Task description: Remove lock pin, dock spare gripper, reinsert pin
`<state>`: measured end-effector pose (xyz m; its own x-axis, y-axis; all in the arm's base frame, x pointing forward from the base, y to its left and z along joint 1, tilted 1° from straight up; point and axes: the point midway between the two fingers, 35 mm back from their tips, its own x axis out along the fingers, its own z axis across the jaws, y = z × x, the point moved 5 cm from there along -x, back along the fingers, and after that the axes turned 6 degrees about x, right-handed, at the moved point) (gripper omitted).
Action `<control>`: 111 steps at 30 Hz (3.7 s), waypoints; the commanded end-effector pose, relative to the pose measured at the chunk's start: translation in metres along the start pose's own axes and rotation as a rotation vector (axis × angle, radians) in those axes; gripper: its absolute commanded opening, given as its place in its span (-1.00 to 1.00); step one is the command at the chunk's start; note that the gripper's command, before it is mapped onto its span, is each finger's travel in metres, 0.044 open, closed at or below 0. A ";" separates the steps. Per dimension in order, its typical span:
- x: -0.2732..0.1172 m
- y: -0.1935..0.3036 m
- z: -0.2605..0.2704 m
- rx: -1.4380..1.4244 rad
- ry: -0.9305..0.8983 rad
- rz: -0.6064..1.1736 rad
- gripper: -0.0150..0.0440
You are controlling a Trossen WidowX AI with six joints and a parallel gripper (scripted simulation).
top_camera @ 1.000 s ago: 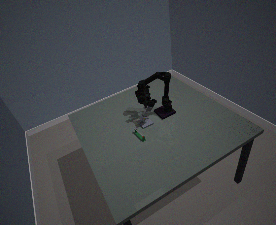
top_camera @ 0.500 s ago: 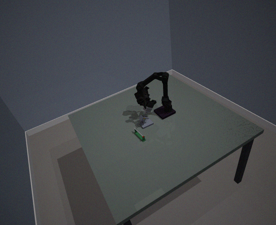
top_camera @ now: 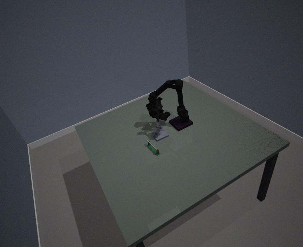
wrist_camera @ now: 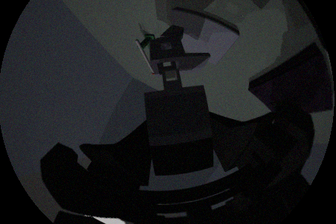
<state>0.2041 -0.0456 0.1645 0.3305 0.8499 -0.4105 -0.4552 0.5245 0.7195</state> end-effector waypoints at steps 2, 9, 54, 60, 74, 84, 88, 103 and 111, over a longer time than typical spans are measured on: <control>0.003 -0.005 0.002 0.009 -0.012 0.006 -0.49; 0.009 -0.014 0.002 0.009 -0.011 0.006 -0.49; 0.019 -0.031 0.003 0.009 -0.001 0.001 1.00; 0.015 -0.024 0.002 0.014 0.000 0.003 1.00; -0.004 0.007 -0.002 0.061 -0.006 0.021 1.00; -0.011 0.025 -0.003 0.075 -0.019 -0.018 1.00; -0.014 0.034 -0.003 0.076 -0.028 -0.049 1.00; -0.024 0.063 0.005 0.078 -0.061 -0.152 1.00; -0.029 0.077 0.015 0.078 -0.075 -0.185 1.00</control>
<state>0.1726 -0.0324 0.2324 0.4581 0.7422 -0.4891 -0.3318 0.6533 0.6805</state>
